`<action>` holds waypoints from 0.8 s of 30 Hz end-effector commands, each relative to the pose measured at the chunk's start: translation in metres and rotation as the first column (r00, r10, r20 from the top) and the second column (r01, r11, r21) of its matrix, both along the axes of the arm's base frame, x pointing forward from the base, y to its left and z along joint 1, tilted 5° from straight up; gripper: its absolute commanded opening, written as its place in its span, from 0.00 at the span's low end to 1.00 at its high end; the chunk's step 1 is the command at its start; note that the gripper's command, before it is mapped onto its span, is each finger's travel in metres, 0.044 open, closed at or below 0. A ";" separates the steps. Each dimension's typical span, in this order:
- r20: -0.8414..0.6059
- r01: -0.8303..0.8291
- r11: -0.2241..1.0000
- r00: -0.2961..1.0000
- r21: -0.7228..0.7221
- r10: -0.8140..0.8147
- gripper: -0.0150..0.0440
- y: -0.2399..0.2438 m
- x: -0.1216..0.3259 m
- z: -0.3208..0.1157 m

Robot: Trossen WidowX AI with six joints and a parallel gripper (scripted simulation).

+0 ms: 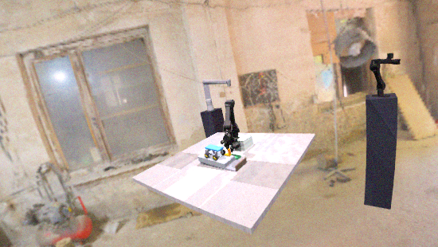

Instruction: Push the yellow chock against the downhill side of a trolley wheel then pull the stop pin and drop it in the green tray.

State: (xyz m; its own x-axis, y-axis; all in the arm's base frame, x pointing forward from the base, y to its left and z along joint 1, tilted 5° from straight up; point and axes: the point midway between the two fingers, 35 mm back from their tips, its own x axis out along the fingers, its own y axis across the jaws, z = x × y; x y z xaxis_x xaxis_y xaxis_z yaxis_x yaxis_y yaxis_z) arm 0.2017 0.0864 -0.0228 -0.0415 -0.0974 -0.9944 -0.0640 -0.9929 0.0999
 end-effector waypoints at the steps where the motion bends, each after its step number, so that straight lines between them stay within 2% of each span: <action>1: 0.001 0.002 1.000 1.000 -0.002 -0.002 0.58 0.003 0.000 -0.001; 24: 0.001 0.002 1.000 1.000 -0.001 -0.002 0.58 0.014 0.001 -0.005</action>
